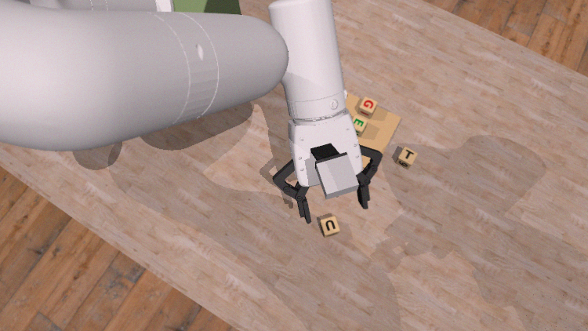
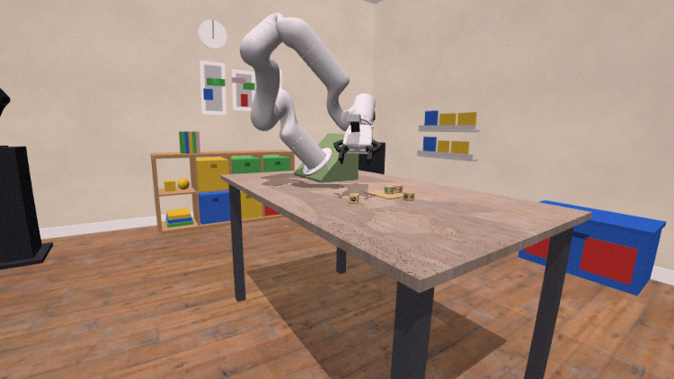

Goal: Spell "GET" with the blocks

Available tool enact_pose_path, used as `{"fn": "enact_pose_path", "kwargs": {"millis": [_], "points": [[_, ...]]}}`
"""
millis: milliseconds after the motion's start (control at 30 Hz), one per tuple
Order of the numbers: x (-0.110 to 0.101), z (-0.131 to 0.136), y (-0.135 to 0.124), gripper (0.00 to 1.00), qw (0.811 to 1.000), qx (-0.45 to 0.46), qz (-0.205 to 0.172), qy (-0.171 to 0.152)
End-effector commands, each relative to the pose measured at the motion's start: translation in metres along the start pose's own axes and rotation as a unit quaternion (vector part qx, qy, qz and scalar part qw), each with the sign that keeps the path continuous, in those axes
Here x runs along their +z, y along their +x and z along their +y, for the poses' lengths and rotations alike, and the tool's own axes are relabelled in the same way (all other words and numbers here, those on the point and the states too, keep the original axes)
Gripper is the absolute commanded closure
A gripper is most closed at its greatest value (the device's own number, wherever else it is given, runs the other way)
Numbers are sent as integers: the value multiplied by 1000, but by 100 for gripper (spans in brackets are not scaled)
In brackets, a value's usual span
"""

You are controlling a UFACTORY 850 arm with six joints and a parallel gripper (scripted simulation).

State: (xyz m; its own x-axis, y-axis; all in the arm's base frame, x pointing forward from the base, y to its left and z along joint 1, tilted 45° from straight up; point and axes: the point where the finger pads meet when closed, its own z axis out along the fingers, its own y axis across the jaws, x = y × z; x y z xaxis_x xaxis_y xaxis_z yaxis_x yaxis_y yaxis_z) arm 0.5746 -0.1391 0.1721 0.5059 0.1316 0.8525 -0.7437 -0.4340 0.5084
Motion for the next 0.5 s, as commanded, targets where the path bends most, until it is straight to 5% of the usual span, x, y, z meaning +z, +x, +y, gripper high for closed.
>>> {"fn": "enact_pose_path", "kwargs": {"millis": [0,467], "points": [[0,-2,0,0,1000,6,-6,-5],[-4,-46,-23,0,981,119,-131,-79]]}}
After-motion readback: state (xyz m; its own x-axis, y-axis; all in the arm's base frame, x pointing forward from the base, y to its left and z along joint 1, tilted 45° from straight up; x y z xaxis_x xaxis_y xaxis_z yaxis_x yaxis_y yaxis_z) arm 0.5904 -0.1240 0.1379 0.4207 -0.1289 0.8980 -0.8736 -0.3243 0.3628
